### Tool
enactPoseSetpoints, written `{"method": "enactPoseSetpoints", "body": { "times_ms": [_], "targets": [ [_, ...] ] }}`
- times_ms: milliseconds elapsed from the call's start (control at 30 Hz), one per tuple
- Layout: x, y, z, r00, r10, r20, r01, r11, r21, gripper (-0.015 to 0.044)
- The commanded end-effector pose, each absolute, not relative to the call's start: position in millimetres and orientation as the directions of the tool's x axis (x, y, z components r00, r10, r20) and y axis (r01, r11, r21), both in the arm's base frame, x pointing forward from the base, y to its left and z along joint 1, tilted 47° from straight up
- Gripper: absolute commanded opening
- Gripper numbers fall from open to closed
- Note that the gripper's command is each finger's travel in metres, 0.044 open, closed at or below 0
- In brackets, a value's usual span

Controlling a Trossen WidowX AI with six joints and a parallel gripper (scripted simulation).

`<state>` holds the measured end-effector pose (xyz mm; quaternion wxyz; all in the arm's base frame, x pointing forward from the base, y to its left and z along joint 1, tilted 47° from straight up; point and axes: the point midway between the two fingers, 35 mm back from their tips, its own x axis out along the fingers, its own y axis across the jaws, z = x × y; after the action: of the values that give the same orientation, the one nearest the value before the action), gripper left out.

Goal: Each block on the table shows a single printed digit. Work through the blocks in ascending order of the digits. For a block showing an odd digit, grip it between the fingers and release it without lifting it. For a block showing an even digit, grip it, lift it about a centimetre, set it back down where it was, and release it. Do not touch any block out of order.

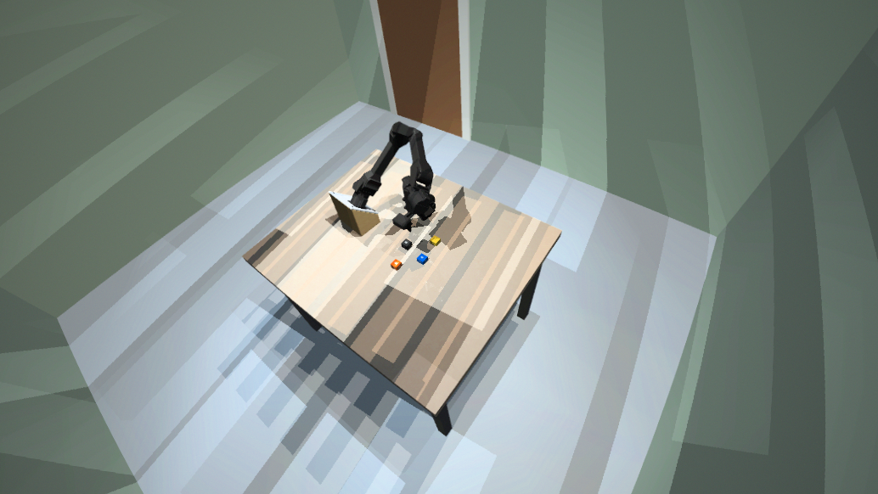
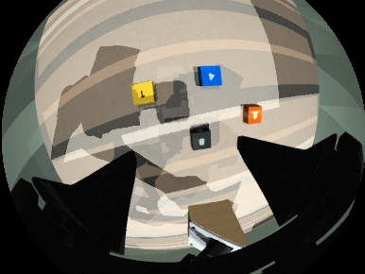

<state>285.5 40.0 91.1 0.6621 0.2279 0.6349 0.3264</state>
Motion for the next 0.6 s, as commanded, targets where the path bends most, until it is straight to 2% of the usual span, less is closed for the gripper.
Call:
{"method": "enactPoseSetpoints", "body": {
  "times_ms": [0, 567],
  "targets": [
    [321.9, 71.4, 120.9, -0.017, 0.730, -0.683, -0.152, 0.674, 0.723, 0.0400],
    [326.8, 76.9, 125.6, -0.017, 0.731, -0.682, -0.152, 0.672, 0.725, 0.0400]
  ]
}}
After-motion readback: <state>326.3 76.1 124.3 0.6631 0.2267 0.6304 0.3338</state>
